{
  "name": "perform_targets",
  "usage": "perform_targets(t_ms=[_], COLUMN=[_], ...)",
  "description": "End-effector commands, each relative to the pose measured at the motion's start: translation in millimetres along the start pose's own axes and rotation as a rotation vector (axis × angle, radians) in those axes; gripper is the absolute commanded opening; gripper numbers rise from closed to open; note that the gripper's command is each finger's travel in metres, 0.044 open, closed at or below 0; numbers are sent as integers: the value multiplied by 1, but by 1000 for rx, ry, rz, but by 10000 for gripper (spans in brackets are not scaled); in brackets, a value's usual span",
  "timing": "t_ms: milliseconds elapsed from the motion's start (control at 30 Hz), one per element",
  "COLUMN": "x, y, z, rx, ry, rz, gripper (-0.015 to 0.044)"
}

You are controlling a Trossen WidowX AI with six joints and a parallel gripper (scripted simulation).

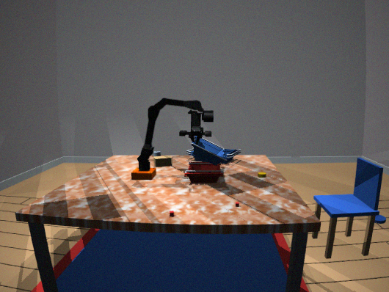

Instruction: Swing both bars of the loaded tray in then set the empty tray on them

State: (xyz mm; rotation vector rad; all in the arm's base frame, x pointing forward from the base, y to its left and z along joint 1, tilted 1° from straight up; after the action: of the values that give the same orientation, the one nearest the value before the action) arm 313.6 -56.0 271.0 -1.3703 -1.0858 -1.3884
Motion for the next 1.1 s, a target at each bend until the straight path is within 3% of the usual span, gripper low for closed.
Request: perform_targets(t_ms=[0, 1067], x=[6, -1], y=[-1, -1], z=[0, 0], rx=[-3, -3], ry=[2, 2], rz=[-28, -28], gripper=[0, 0])
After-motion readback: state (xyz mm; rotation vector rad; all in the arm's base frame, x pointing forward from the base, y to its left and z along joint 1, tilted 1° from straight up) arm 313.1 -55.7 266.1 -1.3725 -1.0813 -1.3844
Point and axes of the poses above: the point midway between the two fingers, 35 mm back from their tips, its own x axis back along the fingers, its own y axis across the jaws, z = x × y, the point moved 9 cm from there along x, back along the fingers, and after that the axes turned 5 degrees about -x, right-handed, at the moved point
